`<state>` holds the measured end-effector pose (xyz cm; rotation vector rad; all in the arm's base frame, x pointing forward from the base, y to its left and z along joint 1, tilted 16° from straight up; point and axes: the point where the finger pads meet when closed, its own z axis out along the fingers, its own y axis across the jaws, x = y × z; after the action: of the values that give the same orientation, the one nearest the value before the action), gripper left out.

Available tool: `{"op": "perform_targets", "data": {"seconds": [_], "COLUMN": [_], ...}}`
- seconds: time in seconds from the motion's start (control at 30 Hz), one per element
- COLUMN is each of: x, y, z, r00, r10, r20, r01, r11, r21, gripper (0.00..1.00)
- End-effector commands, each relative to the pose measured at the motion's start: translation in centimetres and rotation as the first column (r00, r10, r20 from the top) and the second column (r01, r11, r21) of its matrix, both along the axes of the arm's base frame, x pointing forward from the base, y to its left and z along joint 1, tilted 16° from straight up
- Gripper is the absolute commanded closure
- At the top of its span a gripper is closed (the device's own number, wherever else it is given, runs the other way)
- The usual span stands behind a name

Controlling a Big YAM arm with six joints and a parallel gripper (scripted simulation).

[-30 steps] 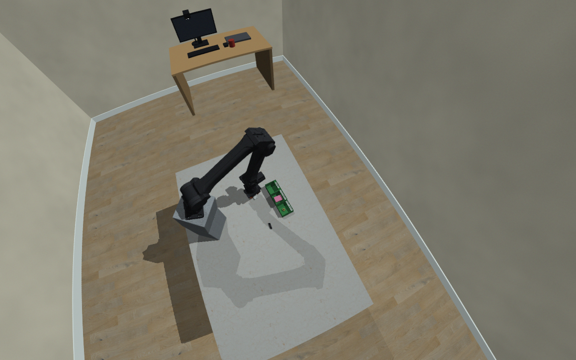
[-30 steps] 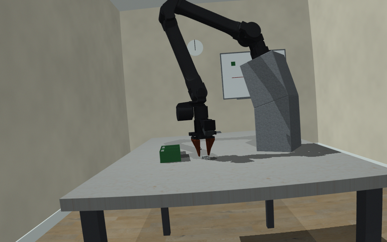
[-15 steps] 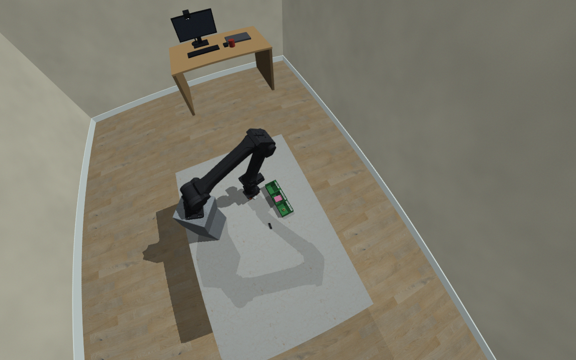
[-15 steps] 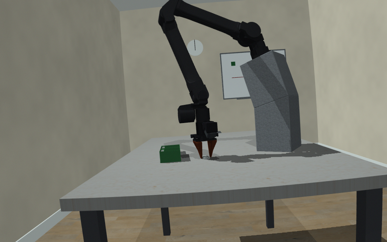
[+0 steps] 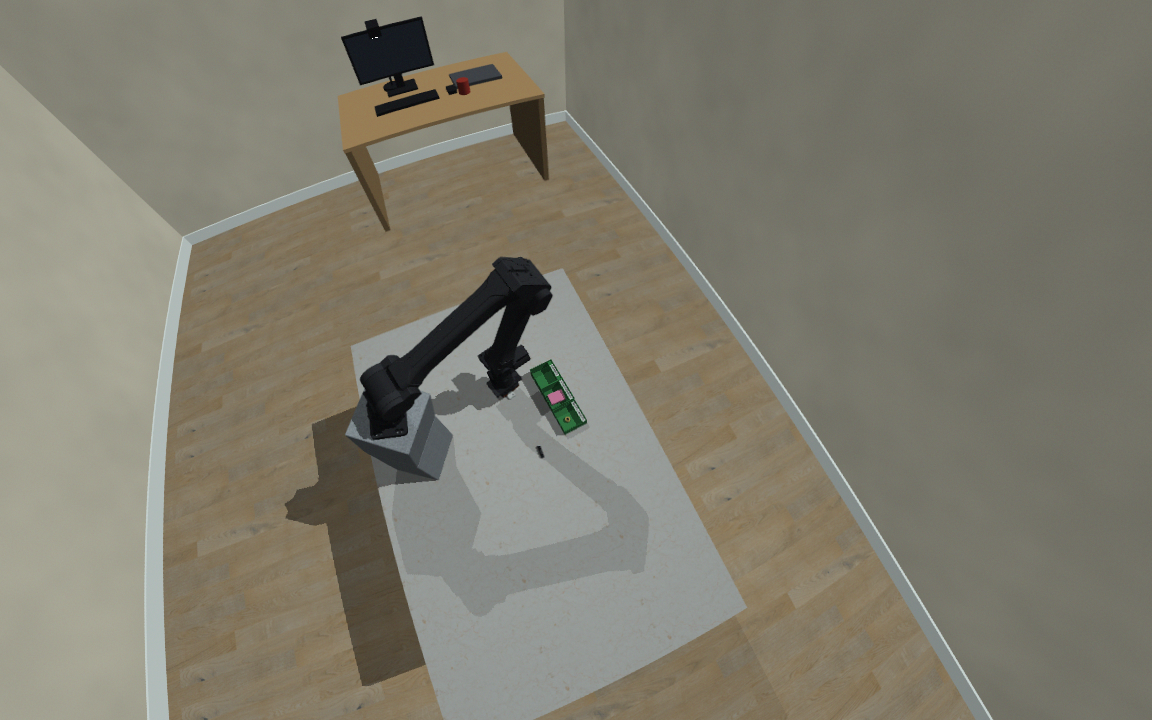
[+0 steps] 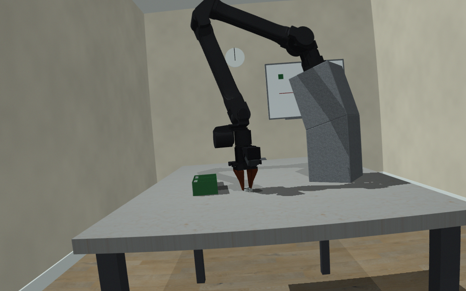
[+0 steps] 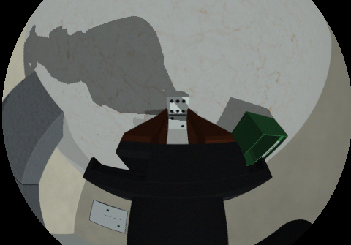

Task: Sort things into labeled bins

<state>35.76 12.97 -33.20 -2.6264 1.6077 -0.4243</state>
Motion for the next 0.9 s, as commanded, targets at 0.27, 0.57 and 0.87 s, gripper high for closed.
{"op": "perform_targets", "data": {"seconds": [0.27,0.57,0.87], "x": [-0.1,-0.1,-0.7], "y": [-0.1,-0.6,0.3], "z": [0.4,0.8,2.3], "r00": [1.0,1.0,1.0], "r10": [0.002,-0.001,0.0], "r20": [-0.002,-0.01,-0.005], "r01": [-0.002,0.001,0.0], "r11": [1.0,1.0,1.0], "r21": [0.003,-0.002,0.003], "gripper": [0.8,0.8,0.8]}}
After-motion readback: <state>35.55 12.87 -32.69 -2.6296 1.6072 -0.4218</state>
